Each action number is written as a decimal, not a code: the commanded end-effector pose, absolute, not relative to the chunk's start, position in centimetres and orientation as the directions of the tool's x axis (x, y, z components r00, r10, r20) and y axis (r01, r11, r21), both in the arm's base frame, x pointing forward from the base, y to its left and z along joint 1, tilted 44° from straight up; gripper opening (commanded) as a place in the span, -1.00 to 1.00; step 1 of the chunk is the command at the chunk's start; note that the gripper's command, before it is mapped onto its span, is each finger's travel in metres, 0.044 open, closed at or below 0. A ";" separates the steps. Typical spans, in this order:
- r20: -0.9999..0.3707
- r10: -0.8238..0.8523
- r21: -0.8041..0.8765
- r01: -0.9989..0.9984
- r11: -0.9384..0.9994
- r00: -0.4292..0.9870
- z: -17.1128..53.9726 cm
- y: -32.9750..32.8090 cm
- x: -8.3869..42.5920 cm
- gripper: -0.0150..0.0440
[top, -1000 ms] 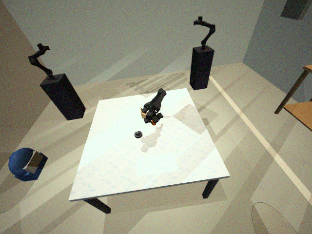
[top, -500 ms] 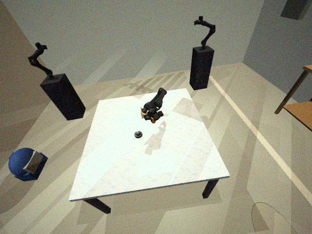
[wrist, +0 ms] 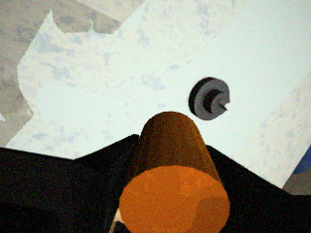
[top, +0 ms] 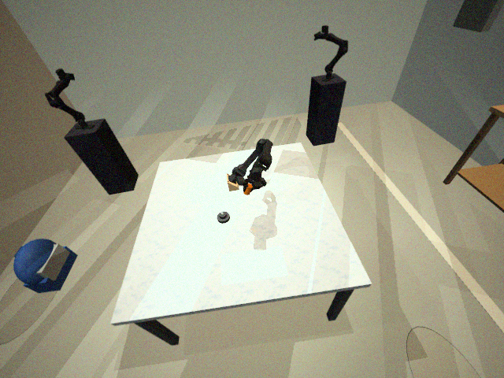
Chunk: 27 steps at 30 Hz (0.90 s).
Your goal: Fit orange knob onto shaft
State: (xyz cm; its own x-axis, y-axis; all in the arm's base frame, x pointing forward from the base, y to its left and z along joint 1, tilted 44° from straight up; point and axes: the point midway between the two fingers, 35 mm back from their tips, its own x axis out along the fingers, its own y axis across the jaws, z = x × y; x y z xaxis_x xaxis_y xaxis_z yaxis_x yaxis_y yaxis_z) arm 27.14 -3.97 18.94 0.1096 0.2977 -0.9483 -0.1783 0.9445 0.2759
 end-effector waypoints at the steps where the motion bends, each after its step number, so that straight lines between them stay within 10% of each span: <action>1: -0.966 0.212 0.187 -0.168 0.968 0.147 20.2 -4.5 27.1 -0.49; 27: -0.960 -0.192 -0.214 -0.094 0.972 0.203 23.6 -6.5 26.3 -0.49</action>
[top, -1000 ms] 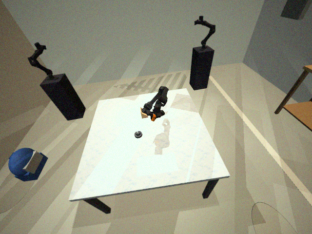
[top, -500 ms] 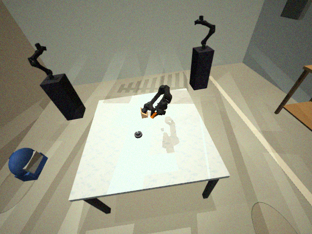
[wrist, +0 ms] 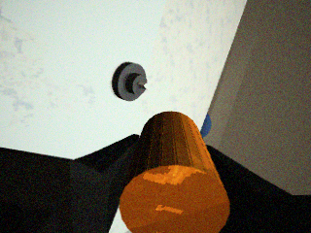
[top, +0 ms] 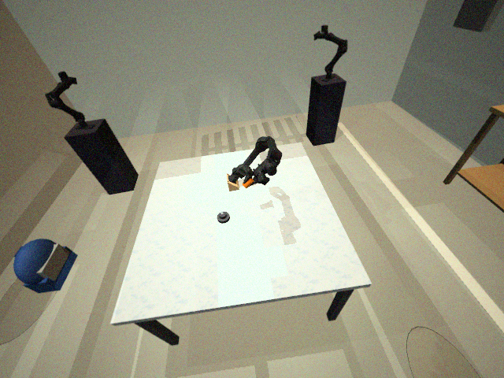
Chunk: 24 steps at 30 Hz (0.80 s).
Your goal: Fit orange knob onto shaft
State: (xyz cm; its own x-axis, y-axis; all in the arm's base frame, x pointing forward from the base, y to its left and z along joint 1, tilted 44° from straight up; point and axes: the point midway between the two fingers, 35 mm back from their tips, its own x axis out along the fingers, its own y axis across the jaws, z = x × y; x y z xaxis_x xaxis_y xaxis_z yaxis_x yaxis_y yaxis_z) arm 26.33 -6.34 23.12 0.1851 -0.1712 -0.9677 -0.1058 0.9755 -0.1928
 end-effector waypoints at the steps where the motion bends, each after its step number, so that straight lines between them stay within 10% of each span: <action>1: -0.959 -0.197 -0.219 -0.093 0.971 0.203 23.6 -6.5 26.3 -0.49; 24: -0.946 -0.258 -0.280 -0.088 0.956 0.197 23.2 -6.1 26.4 -0.49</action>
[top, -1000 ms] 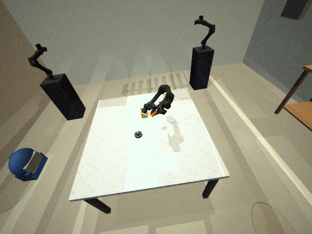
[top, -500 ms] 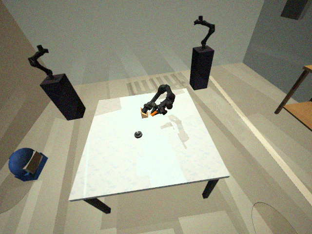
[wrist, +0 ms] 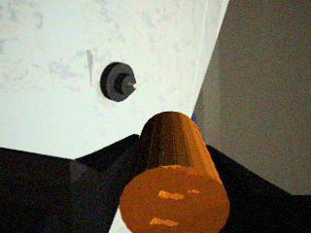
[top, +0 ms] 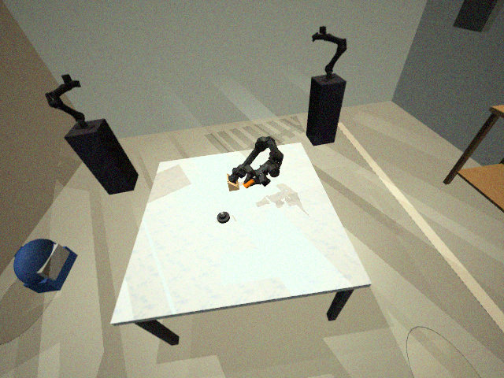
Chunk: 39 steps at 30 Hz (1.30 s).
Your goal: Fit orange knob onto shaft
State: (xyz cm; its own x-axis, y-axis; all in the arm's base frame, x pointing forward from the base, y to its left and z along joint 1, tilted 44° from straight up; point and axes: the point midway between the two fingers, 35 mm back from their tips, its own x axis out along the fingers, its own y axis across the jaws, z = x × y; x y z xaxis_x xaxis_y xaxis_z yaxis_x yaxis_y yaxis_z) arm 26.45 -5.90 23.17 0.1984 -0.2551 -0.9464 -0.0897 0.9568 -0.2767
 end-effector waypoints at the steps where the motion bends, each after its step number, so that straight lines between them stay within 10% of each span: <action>1: -0.946 -0.258 -0.280 -0.088 0.956 0.197 23.2 -6.1 26.4 -0.49; 22: -0.947 -0.248 -0.269 -0.084 0.959 0.206 22.9 -5.8 26.4 -0.49; 39: -0.974 0.165 0.140 -0.160 0.977 0.155 19.7 -4.3 26.8 -0.49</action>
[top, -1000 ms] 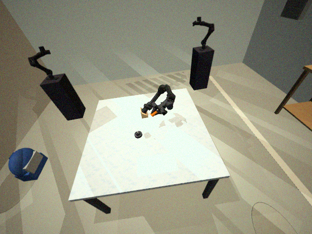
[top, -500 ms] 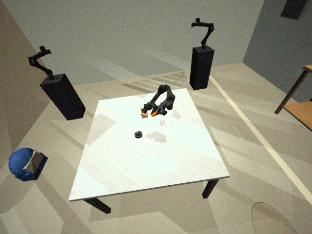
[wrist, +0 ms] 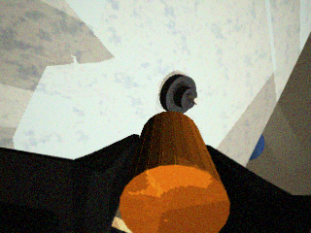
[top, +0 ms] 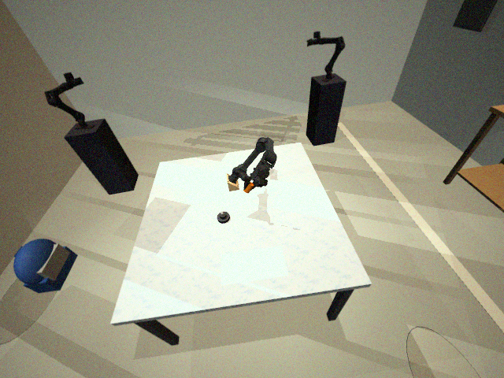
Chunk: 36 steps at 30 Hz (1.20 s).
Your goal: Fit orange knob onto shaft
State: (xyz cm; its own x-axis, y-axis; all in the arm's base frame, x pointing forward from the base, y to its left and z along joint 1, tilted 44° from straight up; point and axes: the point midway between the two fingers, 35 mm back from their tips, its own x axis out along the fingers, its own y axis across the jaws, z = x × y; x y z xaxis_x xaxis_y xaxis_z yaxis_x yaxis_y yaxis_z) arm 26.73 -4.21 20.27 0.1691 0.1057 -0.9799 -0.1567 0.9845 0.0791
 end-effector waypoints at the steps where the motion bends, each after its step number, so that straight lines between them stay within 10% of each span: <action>1: -0.970 0.189 0.164 -0.164 0.973 0.150 19.5 -4.2 26.8 -0.49; 23: -0.739 0.672 0.649 -0.220 0.728 0.042 15.0 -2.2 27.3 -0.49; 36: -0.742 0.669 0.646 -0.220 0.731 0.045 11.6 0.4 28.3 -0.49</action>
